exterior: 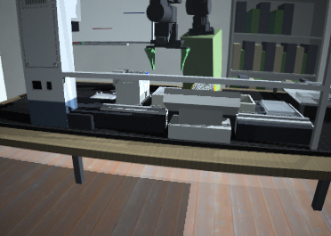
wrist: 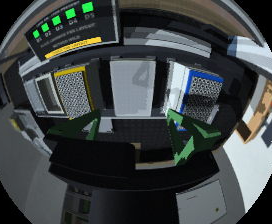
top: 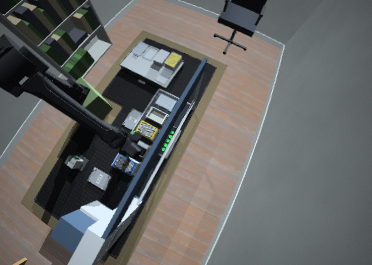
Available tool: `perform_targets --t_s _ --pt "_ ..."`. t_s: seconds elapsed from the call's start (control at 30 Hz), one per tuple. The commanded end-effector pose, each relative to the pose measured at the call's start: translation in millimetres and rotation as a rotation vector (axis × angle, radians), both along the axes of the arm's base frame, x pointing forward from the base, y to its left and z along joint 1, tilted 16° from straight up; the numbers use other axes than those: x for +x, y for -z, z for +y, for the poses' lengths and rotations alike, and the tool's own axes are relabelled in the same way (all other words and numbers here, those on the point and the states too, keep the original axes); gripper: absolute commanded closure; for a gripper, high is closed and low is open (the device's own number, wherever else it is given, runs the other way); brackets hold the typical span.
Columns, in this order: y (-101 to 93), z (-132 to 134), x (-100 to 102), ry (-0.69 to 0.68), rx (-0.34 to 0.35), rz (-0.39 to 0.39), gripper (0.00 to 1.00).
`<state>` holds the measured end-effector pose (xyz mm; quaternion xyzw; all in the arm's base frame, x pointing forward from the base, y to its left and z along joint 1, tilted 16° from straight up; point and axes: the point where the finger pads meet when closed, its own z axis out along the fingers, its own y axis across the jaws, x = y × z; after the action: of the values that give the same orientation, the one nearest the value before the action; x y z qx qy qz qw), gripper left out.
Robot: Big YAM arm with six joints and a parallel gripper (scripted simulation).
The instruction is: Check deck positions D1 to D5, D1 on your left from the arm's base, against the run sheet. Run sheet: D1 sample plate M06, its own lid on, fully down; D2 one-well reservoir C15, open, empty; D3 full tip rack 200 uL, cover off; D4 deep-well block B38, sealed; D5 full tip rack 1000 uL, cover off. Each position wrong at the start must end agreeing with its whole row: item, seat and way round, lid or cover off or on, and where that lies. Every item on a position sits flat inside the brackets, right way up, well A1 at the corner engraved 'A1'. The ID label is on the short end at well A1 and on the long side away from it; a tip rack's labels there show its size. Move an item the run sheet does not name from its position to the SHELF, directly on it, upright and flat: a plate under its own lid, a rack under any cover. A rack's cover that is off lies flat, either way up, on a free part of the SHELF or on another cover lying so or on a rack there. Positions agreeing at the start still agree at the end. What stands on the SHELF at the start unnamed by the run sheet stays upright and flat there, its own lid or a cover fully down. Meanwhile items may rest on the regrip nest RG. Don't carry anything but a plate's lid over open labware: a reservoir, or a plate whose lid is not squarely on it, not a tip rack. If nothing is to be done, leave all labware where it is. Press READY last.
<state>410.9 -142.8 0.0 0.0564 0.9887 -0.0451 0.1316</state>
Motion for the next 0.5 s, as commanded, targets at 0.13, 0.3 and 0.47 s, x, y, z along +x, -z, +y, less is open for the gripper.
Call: perform_targets --t_s 0.13,0.3,0.47 --pt "-30.4 2 8 0.001 -0.011 -0.043 0.0" --pt "-37.5 2 9 0.0 -0.013 -0.049 0.0" --pt "-50.7 1 13 -0.001 -0.017 -0.061 0.0"
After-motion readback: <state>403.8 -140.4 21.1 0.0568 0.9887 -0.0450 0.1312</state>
